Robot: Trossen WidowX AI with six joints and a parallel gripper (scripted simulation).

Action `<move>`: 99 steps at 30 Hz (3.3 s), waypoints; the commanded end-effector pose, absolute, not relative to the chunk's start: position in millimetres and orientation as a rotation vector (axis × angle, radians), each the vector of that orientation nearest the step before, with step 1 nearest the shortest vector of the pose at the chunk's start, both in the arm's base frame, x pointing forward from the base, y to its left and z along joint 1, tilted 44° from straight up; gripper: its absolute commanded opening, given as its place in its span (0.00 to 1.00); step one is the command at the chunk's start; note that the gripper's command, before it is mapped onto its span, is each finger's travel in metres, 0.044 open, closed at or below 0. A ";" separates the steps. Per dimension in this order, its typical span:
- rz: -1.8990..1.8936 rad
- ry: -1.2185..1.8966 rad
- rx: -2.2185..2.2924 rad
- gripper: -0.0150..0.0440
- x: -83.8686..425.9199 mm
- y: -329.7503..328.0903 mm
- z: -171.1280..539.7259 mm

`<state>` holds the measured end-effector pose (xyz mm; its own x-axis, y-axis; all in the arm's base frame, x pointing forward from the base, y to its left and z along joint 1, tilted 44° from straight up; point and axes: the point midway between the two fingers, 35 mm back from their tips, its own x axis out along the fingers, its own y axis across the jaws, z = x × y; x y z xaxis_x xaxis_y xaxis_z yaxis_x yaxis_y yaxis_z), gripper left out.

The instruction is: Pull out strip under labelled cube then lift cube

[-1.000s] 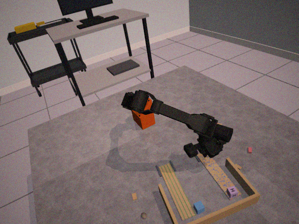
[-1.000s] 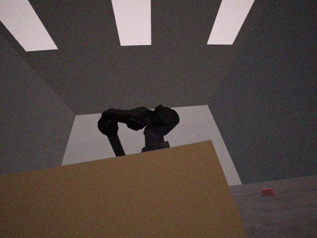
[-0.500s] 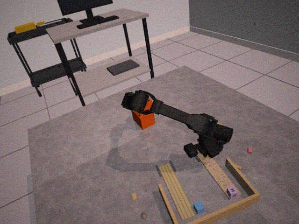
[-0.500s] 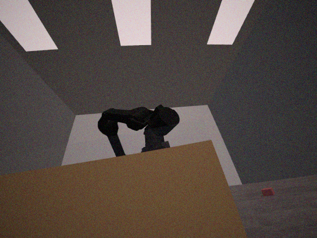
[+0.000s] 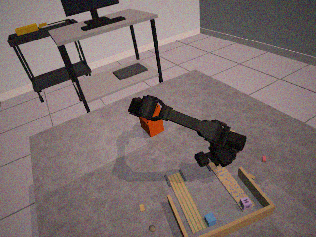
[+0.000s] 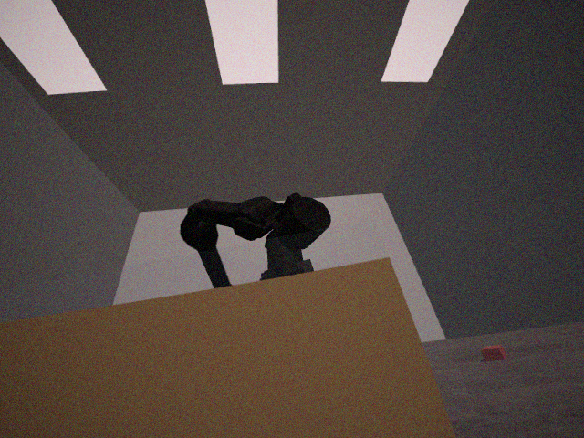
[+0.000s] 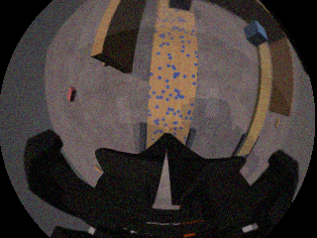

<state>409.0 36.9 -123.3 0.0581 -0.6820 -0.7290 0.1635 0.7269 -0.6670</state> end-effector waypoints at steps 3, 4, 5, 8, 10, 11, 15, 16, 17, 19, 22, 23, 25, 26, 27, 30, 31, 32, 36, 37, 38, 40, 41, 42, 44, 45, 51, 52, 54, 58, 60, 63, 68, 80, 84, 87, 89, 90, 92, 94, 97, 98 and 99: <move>-0.681 1.374 -0.471 0.25 409.8 33.7 -125.4; -0.681 1.374 -0.471 0.25 409.9 33.7 -125.5; -0.681 1.374 -0.471 0.25 410.1 33.6 -125.6; -0.681 1.374 -0.471 0.25 410.4 33.5 -125.9; -0.681 1.374 -0.471 0.25 410.7 33.5 -126.1; -0.681 1.374 -0.471 0.25 410.9 33.5 -126.2; -0.681 1.374 -0.471 0.25 411.7 33.4 -126.7; -0.681 1.374 -0.471 0.25 411.8 33.4 -126.8; -0.681 1.374 -0.471 0.25 412.1 33.4 -126.9; -0.681 1.374 -0.471 0.25 412.7 33.5 -127.2; -0.681 1.374 -0.471 0.25 411.9 33.7 -127.5; -0.681 1.374 -0.471 0.25 411.0 33.8 -127.8; -0.681 1.374 -0.471 0.25 408.0 34.4 -128.5; -0.681 1.374 -0.471 0.25 406.5 34.6 -128.9; -0.681 1.374 -0.471 0.25 404.9 34.9 -129.3; -0.681 1.374 -0.471 0.25 400.2 35.5 -130.6; -0.681 1.375 -0.471 0.25 398.7 35.7 -130.9; -0.681 1.375 -0.471 0.25 397.1 35.9 -131.3; -0.681 1.375 -0.471 0.25 391.2 36.5 -132.7; -0.681 1.375 -0.471 0.25 389.7 36.6 -133.0; -0.681 1.375 -0.471 0.25 388.2 36.8 -133.4; -0.681 1.375 -0.471 0.25 385.4 37.0 -134.0; -0.681 1.375 -0.471 0.25 384.0 37.2 -134.3; -0.681 1.375 -0.471 0.25 382.6 37.3 -134.6; -0.681 1.376 -0.471 0.25 379.8 37.5 -135.2; -0.681 1.376 -0.471 0.25 378.2 37.7 -135.6; -0.681 1.376 -0.471 0.25 368.9 38.5 -137.6; -0.681 1.376 -0.471 0.25 367.4 38.6 -137.9; -0.680 1.376 -0.471 0.25 364.4 38.9 -138.5; -0.680 1.377 -0.472 0.25 358.5 39.4 -139.8; -0.680 1.377 -0.472 0.25 355.6 39.7 -140.4; -0.680 1.377 -0.472 0.25 351.4 40.0 -141.3; -0.680 1.377 -0.472 0.25 344.5 40.7 -142.8; -0.680 1.378 -0.472 0.25 326.6 42.6 -146.1; -0.680 1.379 -0.472 0.25 321.0 43.3 -147.1; -0.680 1.379 -0.472 0.25 316.8 43.7 -147.9; -0.679 1.379 -0.472 0.25 313.9 44.1 -148.5; -0.679 1.379 -0.472 0.25 312.5 44.2 -148.7; -0.679 1.379 -0.472 0.25 309.7 44.5 -149.2; -0.679 1.379 -0.472 0.25 306.8 44.9 -149.8; -0.679 1.380 -0.472 0.25 302.4 45.4 -150.6; -0.679 1.380 -0.472 0.25 301.0 45.5 -150.8; -0.679 1.380 -0.472 0.25 299.5 45.7 -151.1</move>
